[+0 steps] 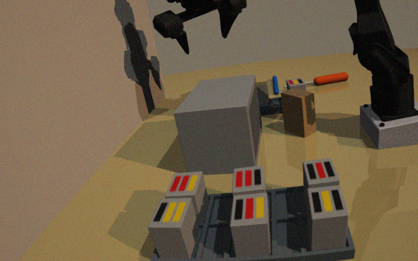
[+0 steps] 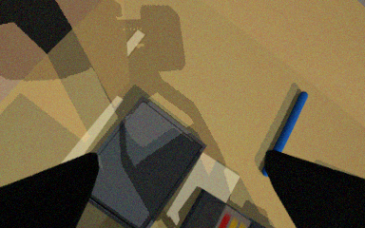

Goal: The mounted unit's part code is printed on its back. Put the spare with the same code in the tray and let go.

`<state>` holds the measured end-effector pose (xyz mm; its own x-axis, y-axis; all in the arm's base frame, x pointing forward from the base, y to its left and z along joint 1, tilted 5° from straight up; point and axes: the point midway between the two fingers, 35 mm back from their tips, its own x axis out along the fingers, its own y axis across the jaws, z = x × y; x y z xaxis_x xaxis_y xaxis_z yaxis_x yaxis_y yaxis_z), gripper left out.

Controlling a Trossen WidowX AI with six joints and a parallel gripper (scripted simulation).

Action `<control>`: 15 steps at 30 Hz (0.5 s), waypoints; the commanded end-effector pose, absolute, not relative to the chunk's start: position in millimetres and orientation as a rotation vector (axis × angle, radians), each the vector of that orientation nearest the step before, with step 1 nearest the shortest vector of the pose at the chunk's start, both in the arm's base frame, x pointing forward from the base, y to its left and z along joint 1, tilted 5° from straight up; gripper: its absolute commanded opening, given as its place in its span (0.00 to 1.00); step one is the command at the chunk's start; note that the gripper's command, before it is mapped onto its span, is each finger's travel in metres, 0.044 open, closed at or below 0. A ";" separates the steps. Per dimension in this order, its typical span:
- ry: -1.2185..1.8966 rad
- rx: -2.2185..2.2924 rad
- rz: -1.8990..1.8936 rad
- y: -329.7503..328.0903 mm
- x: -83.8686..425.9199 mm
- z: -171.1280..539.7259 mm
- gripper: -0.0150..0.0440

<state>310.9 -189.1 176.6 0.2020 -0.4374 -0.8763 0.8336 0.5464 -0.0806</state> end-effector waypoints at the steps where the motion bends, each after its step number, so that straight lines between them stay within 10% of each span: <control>1: 1.170 0.349 -0.684 -141.1 335.8 191.8 1.00; 15: 1.443 0.041 -0.042 -8.5 346.8 234.0 1.00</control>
<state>345.9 -9.6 234.3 0.1410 -0.0160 -0.9899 0.0699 0.9975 -0.0062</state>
